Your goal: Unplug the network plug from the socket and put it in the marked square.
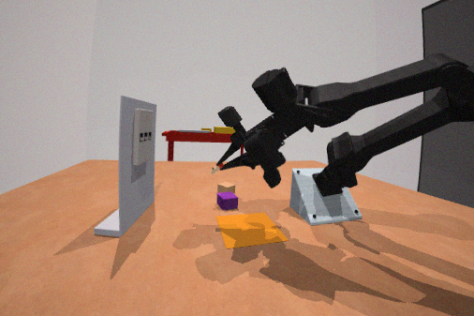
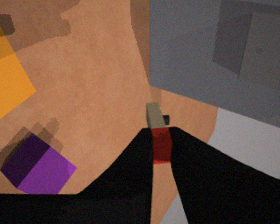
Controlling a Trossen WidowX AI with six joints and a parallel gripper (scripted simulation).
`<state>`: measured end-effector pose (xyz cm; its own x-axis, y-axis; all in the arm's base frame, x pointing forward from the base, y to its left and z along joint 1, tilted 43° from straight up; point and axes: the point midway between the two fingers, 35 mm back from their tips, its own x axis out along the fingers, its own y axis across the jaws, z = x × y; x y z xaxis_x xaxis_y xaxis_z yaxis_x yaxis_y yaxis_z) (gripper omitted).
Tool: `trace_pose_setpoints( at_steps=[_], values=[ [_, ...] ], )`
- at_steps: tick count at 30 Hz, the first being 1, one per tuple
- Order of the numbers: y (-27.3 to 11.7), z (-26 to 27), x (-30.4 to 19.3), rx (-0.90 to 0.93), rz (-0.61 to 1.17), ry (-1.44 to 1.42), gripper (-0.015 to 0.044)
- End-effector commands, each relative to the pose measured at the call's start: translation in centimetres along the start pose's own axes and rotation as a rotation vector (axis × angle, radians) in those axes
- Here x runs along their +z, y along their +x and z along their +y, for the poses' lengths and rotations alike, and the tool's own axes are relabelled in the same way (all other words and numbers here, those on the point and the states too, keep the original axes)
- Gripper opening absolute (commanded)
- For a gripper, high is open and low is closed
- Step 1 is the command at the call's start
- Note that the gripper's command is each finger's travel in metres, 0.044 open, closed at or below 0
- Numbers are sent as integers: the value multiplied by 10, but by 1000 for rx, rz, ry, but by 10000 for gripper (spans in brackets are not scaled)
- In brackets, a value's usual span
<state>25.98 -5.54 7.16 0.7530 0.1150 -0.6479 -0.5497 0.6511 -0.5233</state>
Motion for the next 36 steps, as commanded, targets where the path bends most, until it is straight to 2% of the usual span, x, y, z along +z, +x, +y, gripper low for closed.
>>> trace_pose_setpoints(
  at_steps=[1, 16, 36],
  values=[
    [-5, 10, 4, 57, -29, -11, 0],
    [-30, 60, 21, 294, -168, 3, 0],
    [-17, 74, 23, 301, -164, 0, 0]
  ],
)
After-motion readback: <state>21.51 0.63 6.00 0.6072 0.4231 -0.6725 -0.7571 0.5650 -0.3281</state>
